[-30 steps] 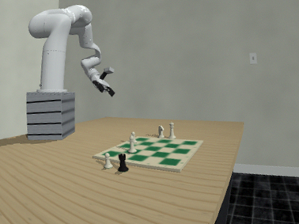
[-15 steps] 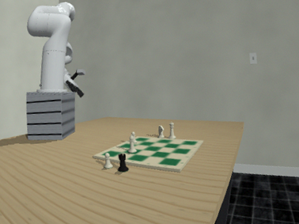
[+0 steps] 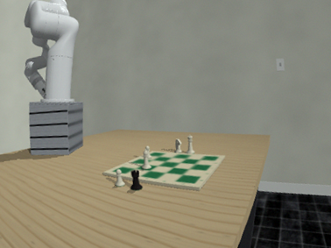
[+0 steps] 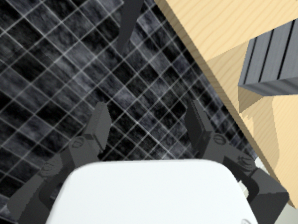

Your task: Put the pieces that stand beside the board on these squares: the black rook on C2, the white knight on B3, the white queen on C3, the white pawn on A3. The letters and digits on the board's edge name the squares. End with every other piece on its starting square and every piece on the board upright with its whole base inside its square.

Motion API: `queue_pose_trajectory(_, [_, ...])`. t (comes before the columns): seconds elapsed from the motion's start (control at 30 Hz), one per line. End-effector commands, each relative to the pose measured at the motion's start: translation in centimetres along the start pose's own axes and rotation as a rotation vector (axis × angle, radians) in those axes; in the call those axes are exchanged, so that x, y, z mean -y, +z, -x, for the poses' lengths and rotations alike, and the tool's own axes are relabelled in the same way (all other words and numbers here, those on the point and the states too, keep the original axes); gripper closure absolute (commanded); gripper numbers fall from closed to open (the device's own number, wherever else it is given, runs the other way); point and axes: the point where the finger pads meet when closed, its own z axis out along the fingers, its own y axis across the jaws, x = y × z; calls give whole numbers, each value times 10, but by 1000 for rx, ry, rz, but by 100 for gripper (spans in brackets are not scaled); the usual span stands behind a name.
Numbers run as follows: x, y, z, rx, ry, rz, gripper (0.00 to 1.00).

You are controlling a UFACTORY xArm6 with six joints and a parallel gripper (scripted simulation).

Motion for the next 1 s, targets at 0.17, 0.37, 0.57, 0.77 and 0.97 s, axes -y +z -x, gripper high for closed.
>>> queue_pose_trajectory(0.17, [-39, -59, 88, 3, -166, -141, 0])
queue_pose_trajectory(0.37, [-88, -92, 153, 2, -309, -246, 0])
queue_pose_trajectory(0.57, [-148, -117, 212, -2, -457, -345, 0])
queue_pose_trajectory(0.77, [-207, -129, 255, -7, -608, -438, 0])
queue_pose_trajectory(0.97, [-256, -134, 285, -10, -684, -482, 0])
